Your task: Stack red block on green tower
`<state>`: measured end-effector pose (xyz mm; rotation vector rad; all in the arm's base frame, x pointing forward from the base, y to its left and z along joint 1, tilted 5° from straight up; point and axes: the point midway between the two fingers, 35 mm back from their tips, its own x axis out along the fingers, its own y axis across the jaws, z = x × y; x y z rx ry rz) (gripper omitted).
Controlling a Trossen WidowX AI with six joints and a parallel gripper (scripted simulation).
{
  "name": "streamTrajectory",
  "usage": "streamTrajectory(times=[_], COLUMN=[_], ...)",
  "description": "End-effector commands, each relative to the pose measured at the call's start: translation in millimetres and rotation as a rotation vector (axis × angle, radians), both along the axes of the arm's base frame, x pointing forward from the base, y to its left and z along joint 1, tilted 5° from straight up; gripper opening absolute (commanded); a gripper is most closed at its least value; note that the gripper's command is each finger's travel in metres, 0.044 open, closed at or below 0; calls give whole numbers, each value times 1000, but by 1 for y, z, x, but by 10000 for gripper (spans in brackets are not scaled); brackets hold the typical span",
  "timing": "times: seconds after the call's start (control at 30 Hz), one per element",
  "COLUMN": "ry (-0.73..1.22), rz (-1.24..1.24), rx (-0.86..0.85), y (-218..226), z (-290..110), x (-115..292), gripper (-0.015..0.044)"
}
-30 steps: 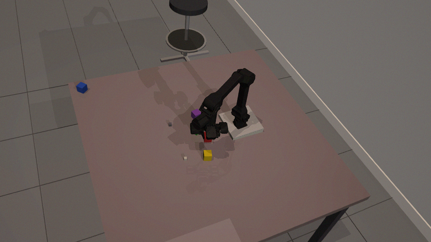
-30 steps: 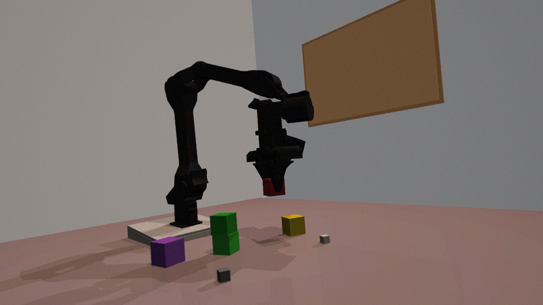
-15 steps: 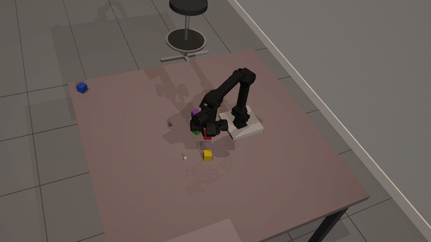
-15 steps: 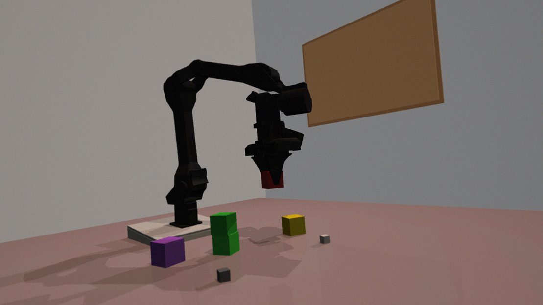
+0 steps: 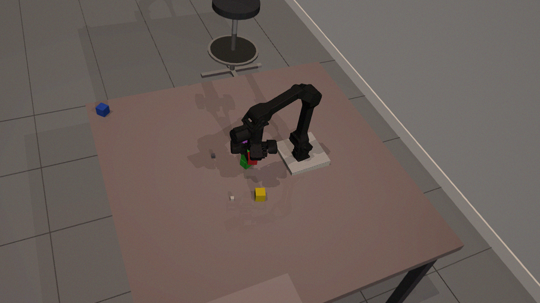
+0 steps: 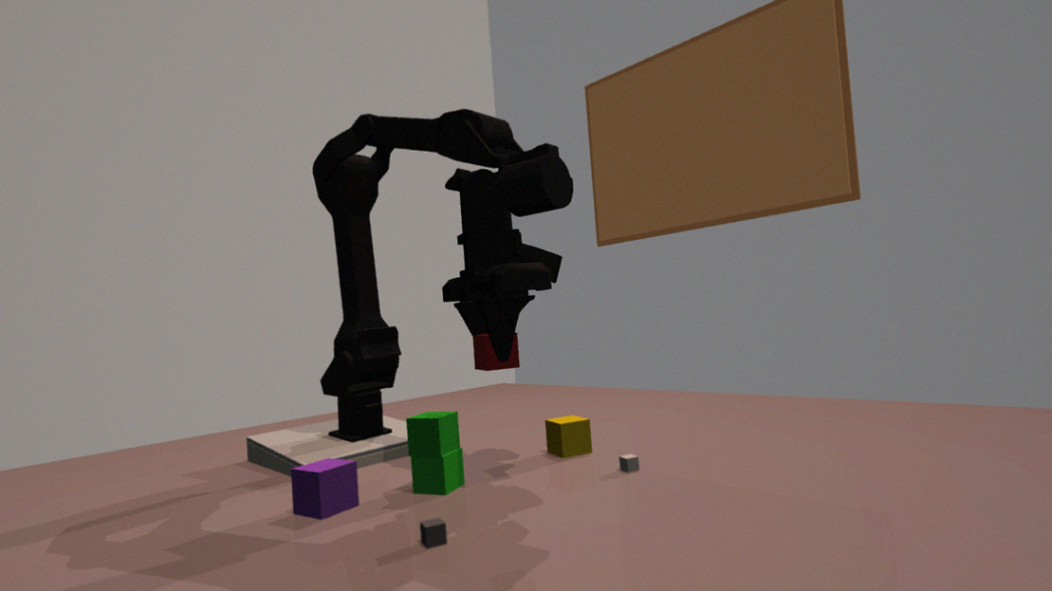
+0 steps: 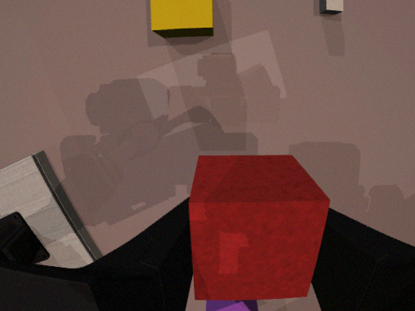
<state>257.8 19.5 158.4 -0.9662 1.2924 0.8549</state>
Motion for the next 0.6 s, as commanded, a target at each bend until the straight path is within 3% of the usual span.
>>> streamTrajectory(times=[0.0,0.57], ry=[4,2], rz=[4,4], rx=[1,-5], y=[-20,-81], z=[-1,0], x=[-4,-21], gripper=[0,0])
